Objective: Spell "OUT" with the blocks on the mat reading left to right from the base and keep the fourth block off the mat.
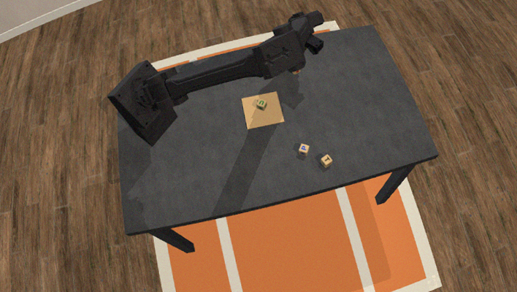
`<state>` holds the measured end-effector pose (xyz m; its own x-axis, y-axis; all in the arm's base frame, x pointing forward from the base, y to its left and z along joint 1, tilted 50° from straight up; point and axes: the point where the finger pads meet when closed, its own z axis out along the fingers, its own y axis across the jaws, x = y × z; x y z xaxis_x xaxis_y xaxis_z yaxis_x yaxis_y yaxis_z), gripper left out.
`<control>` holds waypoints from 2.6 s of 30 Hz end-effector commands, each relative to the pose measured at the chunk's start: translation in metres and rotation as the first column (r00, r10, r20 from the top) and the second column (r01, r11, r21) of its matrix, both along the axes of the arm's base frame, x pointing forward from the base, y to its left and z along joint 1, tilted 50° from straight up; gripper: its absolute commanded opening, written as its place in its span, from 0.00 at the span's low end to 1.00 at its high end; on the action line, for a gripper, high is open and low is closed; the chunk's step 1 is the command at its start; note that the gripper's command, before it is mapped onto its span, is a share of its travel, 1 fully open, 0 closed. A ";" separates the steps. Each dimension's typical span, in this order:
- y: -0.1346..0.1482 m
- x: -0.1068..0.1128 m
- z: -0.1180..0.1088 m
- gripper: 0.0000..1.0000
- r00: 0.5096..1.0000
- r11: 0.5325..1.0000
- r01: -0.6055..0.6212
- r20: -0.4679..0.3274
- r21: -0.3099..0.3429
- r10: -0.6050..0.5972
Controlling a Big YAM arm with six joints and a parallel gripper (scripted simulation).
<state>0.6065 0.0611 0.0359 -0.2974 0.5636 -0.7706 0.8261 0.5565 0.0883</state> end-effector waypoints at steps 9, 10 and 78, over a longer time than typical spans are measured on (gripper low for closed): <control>-0.004 0.005 0.010 0.73 0.926 0.939 0.260 0.219 0.226 -0.309; -0.004 0.005 0.010 0.73 0.926 0.939 0.260 0.219 0.226 -0.309; -0.030 0.024 -0.020 0.73 0.929 0.942 0.252 0.217 0.220 -0.299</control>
